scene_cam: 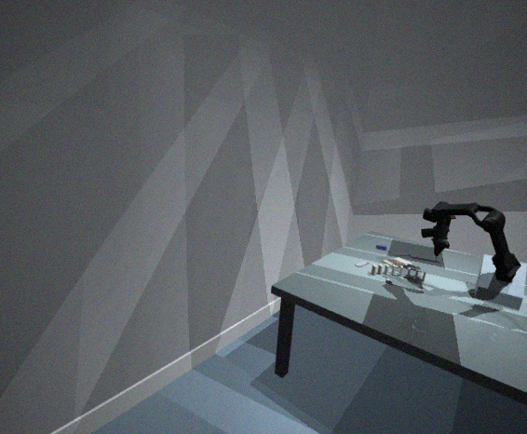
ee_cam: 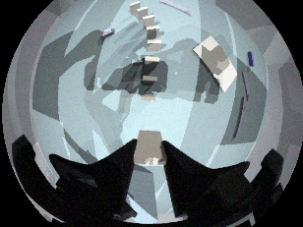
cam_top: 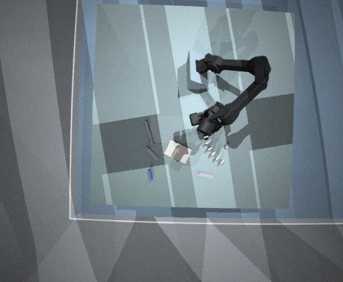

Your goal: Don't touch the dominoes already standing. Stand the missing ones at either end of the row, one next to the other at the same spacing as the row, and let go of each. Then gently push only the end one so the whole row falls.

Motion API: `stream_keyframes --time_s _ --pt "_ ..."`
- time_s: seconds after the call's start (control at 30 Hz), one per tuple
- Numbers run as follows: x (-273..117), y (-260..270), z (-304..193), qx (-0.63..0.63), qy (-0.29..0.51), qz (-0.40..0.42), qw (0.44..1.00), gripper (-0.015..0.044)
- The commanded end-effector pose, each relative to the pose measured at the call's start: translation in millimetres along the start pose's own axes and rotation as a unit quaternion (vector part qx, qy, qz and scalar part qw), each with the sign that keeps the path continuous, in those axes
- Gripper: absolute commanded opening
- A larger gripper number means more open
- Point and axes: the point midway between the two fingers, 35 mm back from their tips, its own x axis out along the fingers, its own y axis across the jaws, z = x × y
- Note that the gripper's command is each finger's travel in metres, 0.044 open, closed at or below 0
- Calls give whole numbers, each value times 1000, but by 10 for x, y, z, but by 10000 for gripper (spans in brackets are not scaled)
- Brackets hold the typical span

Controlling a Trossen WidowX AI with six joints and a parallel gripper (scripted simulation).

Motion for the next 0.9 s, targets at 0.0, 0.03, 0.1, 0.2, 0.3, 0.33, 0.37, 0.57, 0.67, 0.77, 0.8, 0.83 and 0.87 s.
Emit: stream_keyframes --time_s 0.0,0.03,0.1,0.2,0.3,0.33,0.37,0.57,0.67,0.77,0.8,0.83,0.87 --pt "231 -13 -5 8 5 6 1000 107" --pt "290 -15 0 8 5 6 1000 107" --pt "407 -16 5 8 5 5 1000 107" --pt "581 -11 6 8 4 6 1000 107" --pt "751 1 -3 7 4 7 1000 107" --pt "807 7 -8 7 4 7 1000 107" --pt "862 14 -14 7 4 8 1000 107" --pt "1145 62 -63 7 4 12 1000 107" --pt "1153 64 -65 7 4 12 1000 107" --pt "1153 64 -65 7 4 12 1000 107" --pt "1153 64 -65 7 4 12 1000 107" --pt "1153 64 -65 7 4 12 1000 107" --pt "1153 64 -65 7 4 12 1000 107"
